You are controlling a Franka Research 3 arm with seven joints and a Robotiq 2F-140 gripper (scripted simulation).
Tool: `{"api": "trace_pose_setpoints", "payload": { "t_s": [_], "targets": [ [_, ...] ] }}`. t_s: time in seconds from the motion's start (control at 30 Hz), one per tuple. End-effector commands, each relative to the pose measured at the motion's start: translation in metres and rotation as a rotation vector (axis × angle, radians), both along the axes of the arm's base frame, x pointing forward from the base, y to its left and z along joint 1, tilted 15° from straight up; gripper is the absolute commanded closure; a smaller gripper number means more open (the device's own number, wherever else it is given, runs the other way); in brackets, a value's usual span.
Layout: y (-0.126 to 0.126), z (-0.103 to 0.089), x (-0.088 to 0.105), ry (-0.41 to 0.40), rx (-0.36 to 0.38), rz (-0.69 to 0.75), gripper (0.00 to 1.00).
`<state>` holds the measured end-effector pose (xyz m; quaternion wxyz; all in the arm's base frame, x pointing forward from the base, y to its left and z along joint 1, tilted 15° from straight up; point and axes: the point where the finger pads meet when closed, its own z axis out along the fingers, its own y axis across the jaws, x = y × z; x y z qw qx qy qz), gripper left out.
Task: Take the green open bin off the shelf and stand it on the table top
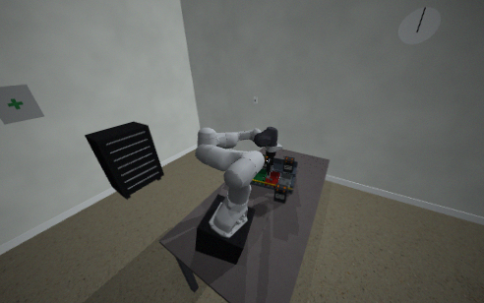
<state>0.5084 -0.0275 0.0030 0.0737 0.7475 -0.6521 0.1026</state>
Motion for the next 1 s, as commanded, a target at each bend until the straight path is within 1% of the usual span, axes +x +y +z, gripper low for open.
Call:
{"api": "trace_pose_setpoints", "payload": {
  "t_s": [0.0, 0.2, 0.97],
  "targets": [
    [-0.0022, -0.0004, -0.0008, -0.001, -0.003, -0.010, 0.43],
    [-0.0071, 0.0004, -0.0037, -0.001, -0.003, -0.010, 0.43],
    [-0.0094, 0.0008, -0.0050, -0.001, -0.003, -0.010, 0.43]
  ]
}}
